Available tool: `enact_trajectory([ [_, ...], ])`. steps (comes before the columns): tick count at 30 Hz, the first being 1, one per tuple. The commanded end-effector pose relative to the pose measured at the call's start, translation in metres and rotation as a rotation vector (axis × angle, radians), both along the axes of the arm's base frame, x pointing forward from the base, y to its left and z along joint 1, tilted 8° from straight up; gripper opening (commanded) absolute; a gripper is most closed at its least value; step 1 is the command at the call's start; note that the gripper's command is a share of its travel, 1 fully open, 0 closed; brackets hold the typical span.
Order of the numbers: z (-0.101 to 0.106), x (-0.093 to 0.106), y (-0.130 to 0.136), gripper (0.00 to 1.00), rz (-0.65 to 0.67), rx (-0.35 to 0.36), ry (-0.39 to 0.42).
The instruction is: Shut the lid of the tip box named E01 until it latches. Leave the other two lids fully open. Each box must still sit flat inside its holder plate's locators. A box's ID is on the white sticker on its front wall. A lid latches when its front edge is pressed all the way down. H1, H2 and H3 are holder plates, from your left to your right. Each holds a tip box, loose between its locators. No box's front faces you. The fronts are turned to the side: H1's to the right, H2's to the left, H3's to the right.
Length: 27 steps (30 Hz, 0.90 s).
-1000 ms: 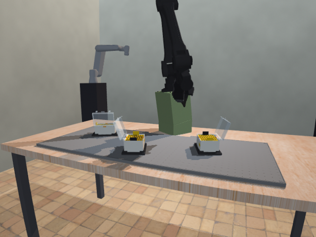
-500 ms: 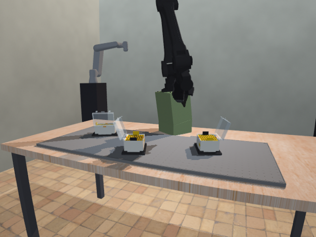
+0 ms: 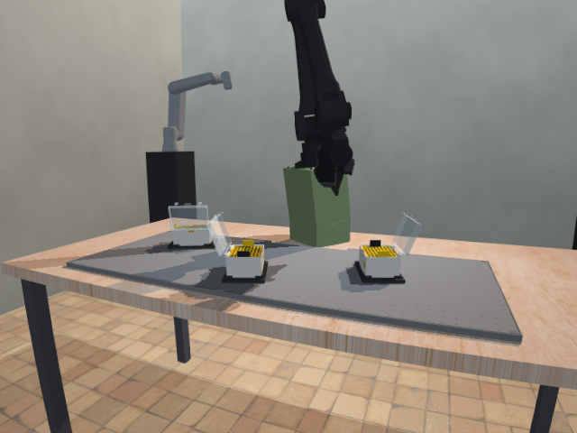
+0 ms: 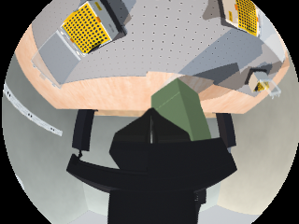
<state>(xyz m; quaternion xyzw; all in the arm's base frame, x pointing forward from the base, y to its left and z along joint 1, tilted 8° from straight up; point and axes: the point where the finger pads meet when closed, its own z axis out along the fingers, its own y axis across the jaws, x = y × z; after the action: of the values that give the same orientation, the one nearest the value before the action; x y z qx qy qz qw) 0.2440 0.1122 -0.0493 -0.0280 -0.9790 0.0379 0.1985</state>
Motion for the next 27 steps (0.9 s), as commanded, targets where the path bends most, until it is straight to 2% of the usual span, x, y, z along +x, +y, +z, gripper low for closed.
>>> enact_trajectory([
  [1,-0.001,-0.009,0.002,0.0,0.004,-0.015,0.029],
  [6,-0.001,-0.009,0.002,0.0,0.004,-0.015,0.029],
  [8,0.008,0.019,-0.004,0.0,-0.088,0.011,-0.017],
  [11,0.01,0.025,-0.007,0.0,-0.121,0.018,-0.029],
  [15,0.014,0.045,-0.019,0.0,-0.252,0.042,-0.064],
  [16,0.009,0.04,-0.024,0.0,-0.256,0.025,-0.018],
  [23,0.013,0.067,-0.048,0.0,-0.233,0.027,-0.018],
  [27,0.013,0.069,-0.05,0.0,-0.234,0.029,-0.017],
])
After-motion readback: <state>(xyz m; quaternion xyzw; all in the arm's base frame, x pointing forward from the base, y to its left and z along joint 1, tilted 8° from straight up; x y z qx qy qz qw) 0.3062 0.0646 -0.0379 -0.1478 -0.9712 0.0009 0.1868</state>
